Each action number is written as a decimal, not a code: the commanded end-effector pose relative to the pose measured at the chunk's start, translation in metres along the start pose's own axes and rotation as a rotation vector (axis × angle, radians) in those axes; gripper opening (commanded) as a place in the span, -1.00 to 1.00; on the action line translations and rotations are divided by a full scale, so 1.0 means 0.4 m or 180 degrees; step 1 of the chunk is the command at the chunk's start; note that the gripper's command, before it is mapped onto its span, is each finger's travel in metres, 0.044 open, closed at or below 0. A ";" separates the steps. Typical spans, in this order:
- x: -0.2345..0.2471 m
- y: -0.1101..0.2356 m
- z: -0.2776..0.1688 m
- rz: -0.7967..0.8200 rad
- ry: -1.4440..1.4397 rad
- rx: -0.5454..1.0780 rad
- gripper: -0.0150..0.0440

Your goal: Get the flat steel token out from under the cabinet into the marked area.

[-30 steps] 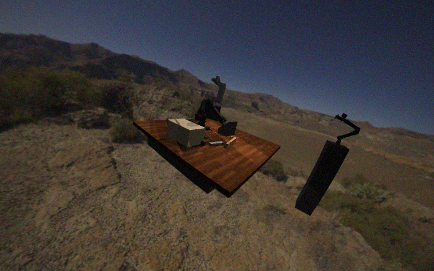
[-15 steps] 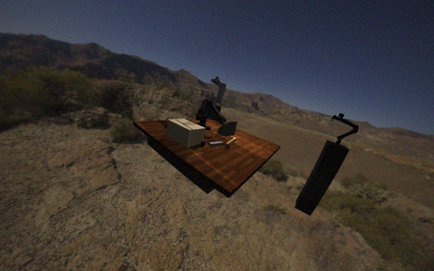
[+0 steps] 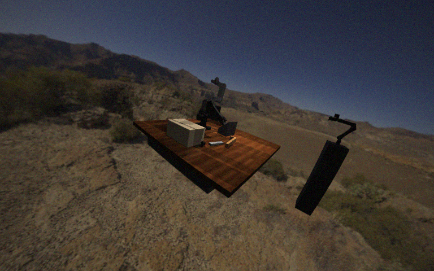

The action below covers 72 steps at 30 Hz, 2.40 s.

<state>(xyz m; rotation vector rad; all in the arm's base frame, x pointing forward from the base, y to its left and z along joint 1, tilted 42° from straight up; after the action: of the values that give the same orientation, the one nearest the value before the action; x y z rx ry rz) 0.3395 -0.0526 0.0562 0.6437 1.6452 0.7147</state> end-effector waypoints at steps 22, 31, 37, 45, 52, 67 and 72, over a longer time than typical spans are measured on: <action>0.002 -0.002 -0.074 -0.0002 0.0021 0.0020 -0.49; 0.003 -0.002 -0.098 -0.0002 0.0022 0.0022 -0.49; 0.003 -0.002 -0.115 -0.0002 0.0023 0.0023 -0.49; 0.003 -0.002 -0.138 -0.0002 0.0024 0.0024 -0.49; 0.003 -0.002 -0.158 -0.0002 0.0025 0.0026 -0.49; 0.003 -0.002 -0.202 -0.0002 0.0028 0.0028 -0.49; 0.002 -0.002 -0.217 -0.0002 0.0029 0.0029 -0.49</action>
<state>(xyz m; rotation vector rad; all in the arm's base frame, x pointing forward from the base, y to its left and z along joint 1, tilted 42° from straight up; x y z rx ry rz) 0.2613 -0.0615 0.0673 0.6456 1.6480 0.7131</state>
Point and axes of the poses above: the point midway between the two fingers, 35 mm back from their tips, its own y axis back along the fingers, its own x axis across the jaws, z = x × y, the point moved 7 cm from there along y, back along the fingers, and after that the axes turned 3 degrees about y, right-handed, at the moved point
